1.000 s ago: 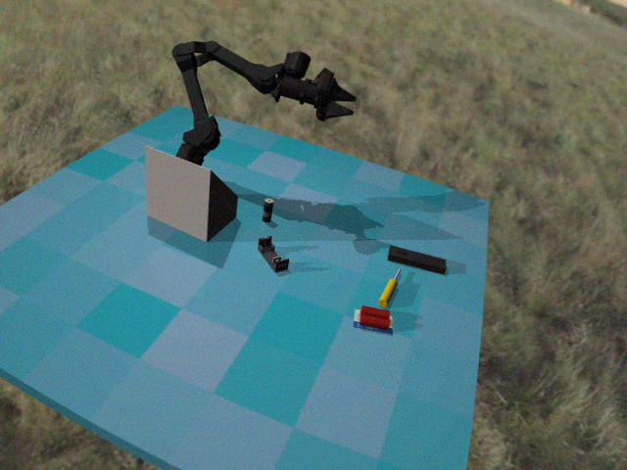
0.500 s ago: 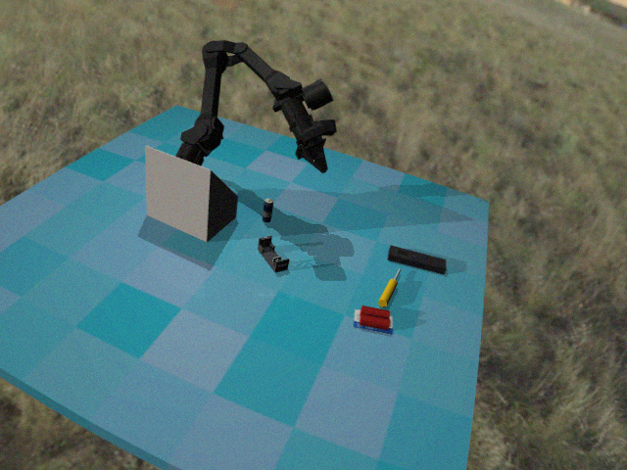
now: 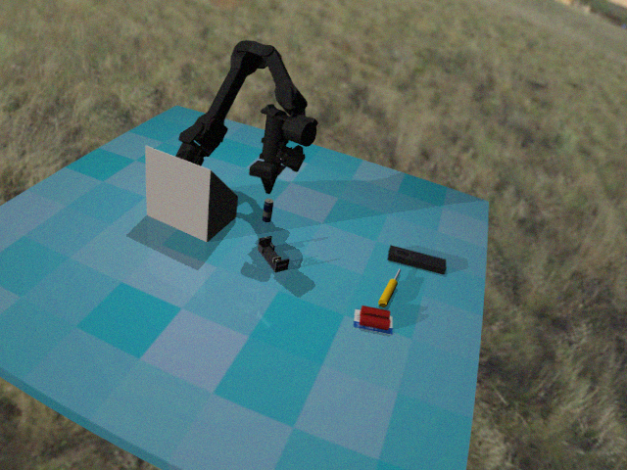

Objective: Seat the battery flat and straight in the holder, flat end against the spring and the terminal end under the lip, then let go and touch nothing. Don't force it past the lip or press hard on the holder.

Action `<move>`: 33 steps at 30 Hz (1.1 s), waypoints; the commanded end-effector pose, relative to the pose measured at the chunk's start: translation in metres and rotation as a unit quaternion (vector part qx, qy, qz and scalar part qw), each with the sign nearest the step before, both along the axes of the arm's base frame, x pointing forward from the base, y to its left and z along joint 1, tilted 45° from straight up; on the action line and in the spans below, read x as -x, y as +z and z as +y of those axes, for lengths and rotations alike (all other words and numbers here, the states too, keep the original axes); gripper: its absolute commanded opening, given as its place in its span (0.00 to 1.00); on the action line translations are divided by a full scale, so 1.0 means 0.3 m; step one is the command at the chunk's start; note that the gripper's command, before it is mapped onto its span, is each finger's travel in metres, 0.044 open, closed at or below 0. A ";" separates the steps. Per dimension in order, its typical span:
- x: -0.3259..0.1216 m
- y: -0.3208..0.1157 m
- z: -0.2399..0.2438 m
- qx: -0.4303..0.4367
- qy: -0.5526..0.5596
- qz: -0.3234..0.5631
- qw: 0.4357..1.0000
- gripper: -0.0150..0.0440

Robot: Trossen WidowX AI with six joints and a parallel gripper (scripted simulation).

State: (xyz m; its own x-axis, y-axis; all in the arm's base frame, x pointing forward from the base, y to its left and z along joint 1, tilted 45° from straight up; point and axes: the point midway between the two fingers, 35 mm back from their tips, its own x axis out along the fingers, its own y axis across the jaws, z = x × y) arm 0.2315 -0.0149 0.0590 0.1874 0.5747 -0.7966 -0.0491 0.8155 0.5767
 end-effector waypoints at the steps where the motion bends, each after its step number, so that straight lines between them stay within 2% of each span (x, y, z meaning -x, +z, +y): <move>1: 0.039 0.011 0.015 -0.078 -0.014 0.049 0.996 0.25; 9: 0.038 0.007 0.018 -0.078 -0.014 0.049 0.996 0.25; 20: 0.005 -0.175 0.198 -0.079 -0.014 0.048 0.996 0.25; 33: -0.001 -0.155 0.224 -0.078 -0.014 0.049 0.996 0.25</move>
